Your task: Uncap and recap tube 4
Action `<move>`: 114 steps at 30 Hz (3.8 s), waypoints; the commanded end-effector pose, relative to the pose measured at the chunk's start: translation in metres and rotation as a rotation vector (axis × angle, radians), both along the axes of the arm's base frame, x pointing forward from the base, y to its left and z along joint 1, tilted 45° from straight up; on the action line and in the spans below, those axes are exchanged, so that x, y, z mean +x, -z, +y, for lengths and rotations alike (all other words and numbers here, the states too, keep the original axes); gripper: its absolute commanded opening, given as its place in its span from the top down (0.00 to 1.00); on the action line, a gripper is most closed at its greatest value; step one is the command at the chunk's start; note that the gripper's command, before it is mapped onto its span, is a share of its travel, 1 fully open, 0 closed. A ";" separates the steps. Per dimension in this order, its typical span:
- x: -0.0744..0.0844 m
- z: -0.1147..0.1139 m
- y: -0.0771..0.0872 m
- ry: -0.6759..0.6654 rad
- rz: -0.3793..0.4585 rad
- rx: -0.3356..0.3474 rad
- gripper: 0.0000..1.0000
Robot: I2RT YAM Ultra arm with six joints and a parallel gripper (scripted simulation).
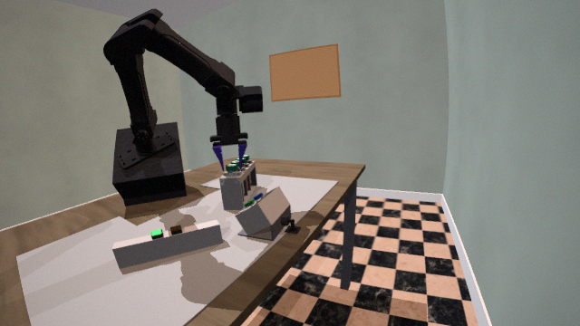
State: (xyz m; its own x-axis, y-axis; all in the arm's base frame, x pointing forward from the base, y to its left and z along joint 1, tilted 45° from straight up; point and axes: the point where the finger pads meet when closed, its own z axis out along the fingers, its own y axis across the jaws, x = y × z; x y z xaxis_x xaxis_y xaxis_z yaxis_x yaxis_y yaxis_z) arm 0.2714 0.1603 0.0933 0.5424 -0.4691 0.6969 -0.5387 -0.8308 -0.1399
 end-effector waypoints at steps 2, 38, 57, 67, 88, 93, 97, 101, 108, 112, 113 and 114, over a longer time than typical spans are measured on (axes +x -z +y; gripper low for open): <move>-0.001 0.003 -0.002 -0.072 0.022 -0.051 0.51; -0.001 0.003 -0.002 0.526 -0.228 0.499 1.00; 0.000 0.002 -0.002 1.090 -0.463 1.016 1.00; 0.000 0.002 -0.001 1.408 -0.595 1.306 1.00; 0.000 0.002 -0.001 2.079 -0.873 1.917 1.00; 0.000 0.002 -0.001 2.186 -0.916 2.014 1.00; 0.000 0.002 -0.001 2.328 -0.974 2.142 1.00; 0.000 0.002 -0.001 2.392 -1.001 2.200 1.00; 0.000 0.002 -0.001 2.392 -1.001 2.200 1.00; 0.000 0.002 -0.001 2.392 -1.001 2.200 0.51; 0.000 0.002 -0.001 2.392 -1.001 2.200 0.51; 0.000 0.002 -0.001 2.392 -1.001 2.200 0.51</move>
State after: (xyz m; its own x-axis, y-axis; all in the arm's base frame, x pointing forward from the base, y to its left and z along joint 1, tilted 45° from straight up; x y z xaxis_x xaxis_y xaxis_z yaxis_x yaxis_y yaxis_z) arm 0.2722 0.1605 0.0923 -0.3955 0.6592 -0.6395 0.6536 0.6912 0.3083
